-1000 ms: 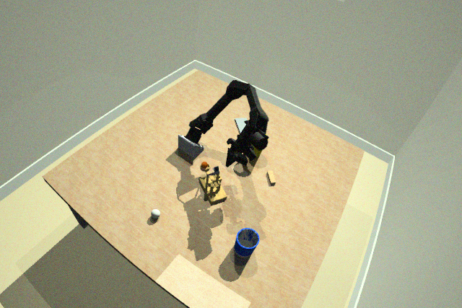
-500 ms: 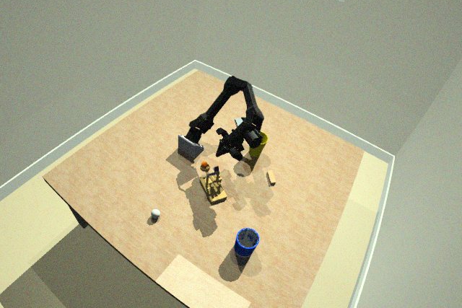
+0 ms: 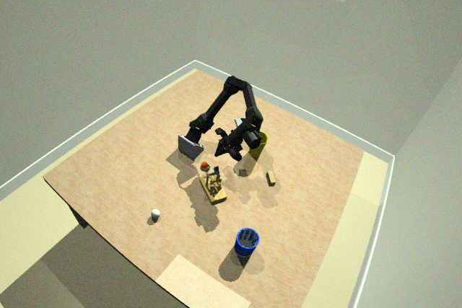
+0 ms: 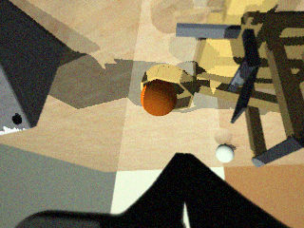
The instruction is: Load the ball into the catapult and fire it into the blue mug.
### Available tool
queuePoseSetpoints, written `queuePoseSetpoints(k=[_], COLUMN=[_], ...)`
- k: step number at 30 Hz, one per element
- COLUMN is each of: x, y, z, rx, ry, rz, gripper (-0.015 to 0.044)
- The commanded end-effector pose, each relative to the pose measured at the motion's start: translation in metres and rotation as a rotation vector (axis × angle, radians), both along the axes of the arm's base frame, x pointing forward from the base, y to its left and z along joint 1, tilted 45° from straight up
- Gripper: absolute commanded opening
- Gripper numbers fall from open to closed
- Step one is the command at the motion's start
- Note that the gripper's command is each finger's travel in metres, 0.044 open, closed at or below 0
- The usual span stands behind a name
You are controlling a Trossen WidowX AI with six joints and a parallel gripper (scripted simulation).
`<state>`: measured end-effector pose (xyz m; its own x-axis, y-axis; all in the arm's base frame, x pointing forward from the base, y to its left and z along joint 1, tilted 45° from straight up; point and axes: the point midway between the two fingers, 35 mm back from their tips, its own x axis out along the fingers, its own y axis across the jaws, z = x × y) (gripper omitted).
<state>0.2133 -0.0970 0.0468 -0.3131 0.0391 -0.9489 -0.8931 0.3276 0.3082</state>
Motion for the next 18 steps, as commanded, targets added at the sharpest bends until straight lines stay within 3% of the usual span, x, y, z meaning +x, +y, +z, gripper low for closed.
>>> queuePoseSetpoints(k=[1, 18], x=[0.0, 0.003], y=[0.006, 0.026], z=[-0.006, -0.026], rx=[0.002, 0.003], ry=[0.003, 0.002], rz=[-0.001, -0.001], gripper=[0.0, 0.0])
